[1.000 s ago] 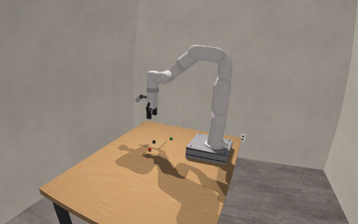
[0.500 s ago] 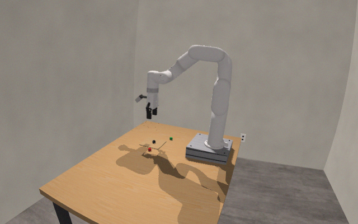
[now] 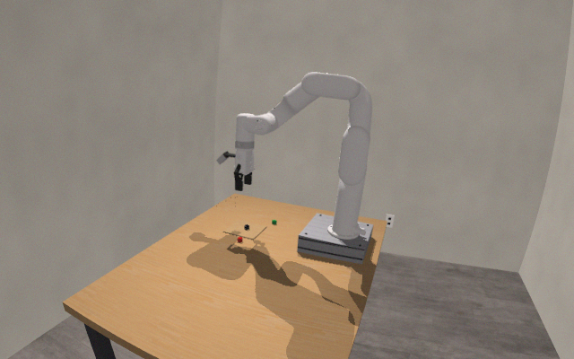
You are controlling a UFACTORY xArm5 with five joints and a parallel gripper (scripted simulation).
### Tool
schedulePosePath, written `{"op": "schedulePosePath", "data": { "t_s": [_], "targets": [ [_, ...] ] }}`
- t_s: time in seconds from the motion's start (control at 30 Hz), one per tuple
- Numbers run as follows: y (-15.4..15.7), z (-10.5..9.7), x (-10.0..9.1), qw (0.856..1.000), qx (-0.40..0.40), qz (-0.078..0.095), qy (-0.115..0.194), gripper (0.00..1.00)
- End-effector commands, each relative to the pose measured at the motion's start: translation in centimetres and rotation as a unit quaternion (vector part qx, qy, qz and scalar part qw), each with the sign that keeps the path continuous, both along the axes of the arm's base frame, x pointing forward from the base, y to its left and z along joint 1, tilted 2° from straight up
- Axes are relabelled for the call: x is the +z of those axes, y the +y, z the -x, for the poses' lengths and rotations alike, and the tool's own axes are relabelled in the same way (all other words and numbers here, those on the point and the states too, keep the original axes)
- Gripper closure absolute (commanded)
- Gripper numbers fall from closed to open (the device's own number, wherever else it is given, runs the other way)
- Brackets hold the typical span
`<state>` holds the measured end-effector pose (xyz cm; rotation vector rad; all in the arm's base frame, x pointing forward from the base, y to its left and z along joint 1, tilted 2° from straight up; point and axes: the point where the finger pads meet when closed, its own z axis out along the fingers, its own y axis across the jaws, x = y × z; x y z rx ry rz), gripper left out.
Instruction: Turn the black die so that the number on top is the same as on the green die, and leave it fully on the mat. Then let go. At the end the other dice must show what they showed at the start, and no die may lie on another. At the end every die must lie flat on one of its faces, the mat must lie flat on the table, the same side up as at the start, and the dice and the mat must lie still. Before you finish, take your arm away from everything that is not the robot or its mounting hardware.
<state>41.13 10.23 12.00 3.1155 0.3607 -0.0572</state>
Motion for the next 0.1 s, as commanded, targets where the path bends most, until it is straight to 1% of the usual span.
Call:
{"op": "schedulePosePath", "data": {
  "t_s": [0.0,0.07],
  "targets": [
    [0.03,-0.12,0.14,1.000,0.000,0.000,-0.002,0.00],
    [0.03,-0.12,0.14,1.000,0.000,0.000,-0.002,0.00]
  ]
}}
